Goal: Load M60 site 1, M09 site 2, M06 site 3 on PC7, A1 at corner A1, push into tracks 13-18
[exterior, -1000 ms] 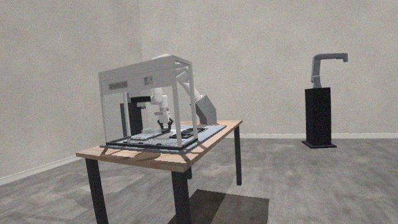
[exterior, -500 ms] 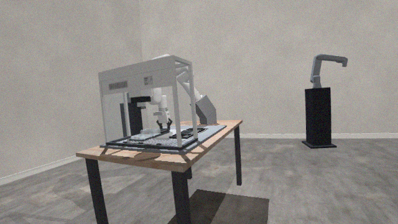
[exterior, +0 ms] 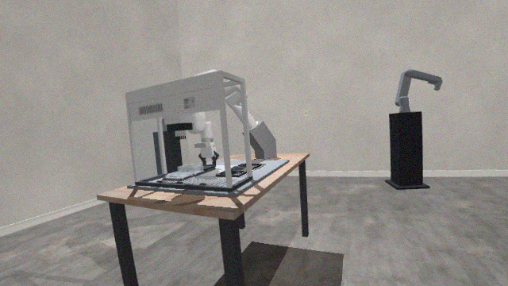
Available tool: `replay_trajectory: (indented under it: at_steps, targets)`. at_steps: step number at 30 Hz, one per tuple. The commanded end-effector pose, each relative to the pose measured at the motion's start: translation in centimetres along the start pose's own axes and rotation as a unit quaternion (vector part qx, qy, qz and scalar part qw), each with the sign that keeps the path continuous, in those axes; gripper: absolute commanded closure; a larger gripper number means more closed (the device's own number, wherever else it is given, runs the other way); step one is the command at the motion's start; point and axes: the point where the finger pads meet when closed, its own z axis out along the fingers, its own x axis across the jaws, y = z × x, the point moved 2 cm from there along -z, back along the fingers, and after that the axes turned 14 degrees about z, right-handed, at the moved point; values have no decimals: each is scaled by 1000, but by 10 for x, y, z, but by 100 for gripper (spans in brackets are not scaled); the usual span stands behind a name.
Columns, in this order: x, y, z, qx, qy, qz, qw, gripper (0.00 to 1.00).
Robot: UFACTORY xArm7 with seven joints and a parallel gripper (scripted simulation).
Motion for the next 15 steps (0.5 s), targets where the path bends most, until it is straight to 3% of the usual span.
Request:
replay_trajectory:
  at_steps: [1, 15]
  targets:
    - [-2, -6, -1, 1, 0, 0, 1000, 18]
    - [-4, -18, -1, 1, 0, 0, 1000, 18]
